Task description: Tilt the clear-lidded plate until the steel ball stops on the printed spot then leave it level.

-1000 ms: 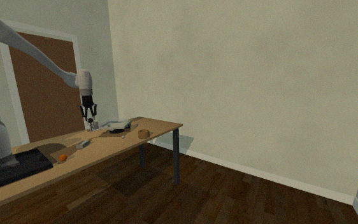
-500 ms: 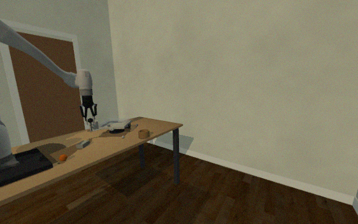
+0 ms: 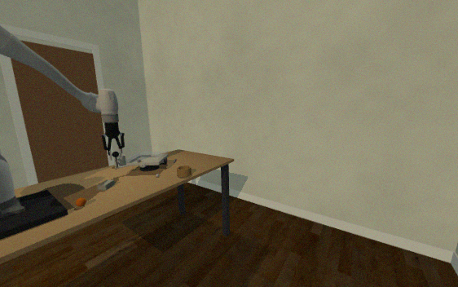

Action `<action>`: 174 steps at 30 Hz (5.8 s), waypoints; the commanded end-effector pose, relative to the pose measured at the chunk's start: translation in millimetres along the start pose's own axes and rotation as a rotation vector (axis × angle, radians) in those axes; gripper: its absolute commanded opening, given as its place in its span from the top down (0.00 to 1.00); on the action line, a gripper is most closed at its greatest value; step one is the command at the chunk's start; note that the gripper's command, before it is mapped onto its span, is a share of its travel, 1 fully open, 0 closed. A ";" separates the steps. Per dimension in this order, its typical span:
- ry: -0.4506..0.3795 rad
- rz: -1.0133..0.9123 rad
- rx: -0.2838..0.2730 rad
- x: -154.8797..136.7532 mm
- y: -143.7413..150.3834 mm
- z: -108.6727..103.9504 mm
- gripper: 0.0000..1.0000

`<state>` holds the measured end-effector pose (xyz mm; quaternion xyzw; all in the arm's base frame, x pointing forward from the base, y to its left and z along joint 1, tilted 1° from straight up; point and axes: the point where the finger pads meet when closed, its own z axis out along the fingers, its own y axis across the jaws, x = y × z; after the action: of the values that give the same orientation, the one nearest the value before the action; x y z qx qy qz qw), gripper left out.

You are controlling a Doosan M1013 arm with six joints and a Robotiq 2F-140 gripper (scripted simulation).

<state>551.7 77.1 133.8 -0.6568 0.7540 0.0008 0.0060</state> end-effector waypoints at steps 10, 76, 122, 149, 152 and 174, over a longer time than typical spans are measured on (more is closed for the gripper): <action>0.000 0.000 0.000 0.0 0.0 -0.1 0.64; 0.000 0.000 0.000 0.0 0.0 -59.3 0.64; 0.000 0.000 0.000 0.0 0.0 -60.1 0.00; 0.000 0.000 0.000 0.0 0.0 -60.1 0.00; 0.000 0.000 0.000 0.0 0.0 -60.1 0.00; 0.000 0.000 0.000 0.0 0.0 -60.1 0.00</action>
<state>551.3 76.6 193.8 -0.6568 0.7540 0.0008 0.0060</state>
